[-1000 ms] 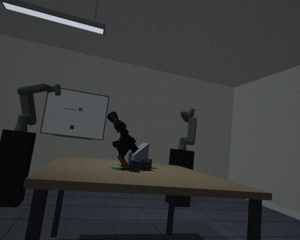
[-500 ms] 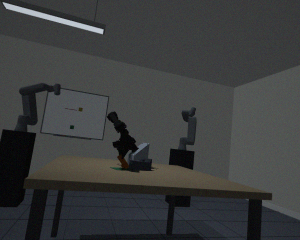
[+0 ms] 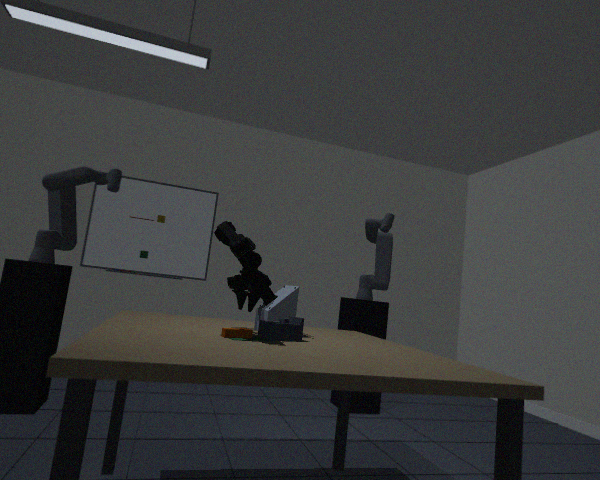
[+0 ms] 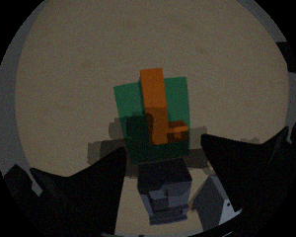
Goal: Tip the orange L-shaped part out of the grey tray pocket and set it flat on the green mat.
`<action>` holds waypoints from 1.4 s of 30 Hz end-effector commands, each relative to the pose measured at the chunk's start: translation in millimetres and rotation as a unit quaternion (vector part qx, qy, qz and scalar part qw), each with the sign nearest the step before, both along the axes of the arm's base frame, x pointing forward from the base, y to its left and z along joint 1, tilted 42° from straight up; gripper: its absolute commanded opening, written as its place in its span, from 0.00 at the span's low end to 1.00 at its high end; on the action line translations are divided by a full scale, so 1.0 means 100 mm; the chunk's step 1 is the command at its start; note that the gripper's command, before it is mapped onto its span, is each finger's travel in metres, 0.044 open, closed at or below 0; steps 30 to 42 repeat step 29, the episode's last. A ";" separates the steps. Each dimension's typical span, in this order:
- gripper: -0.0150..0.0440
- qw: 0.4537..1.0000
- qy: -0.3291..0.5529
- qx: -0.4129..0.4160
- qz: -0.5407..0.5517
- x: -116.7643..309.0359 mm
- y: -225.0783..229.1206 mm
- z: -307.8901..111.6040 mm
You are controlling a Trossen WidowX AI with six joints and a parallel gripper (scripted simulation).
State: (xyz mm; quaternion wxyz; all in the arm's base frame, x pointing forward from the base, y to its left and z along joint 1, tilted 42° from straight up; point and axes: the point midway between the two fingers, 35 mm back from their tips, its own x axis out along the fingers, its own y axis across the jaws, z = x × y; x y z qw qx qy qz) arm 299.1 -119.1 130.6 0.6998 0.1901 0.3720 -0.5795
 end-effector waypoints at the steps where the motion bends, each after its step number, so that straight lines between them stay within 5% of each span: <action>1: 0.93 1.000 -0.009 -0.002 0.004 -0.01 0.32 0.37; 42: 0.93 1.000 -0.008 0.000 0.010 0.00 0.38 0.40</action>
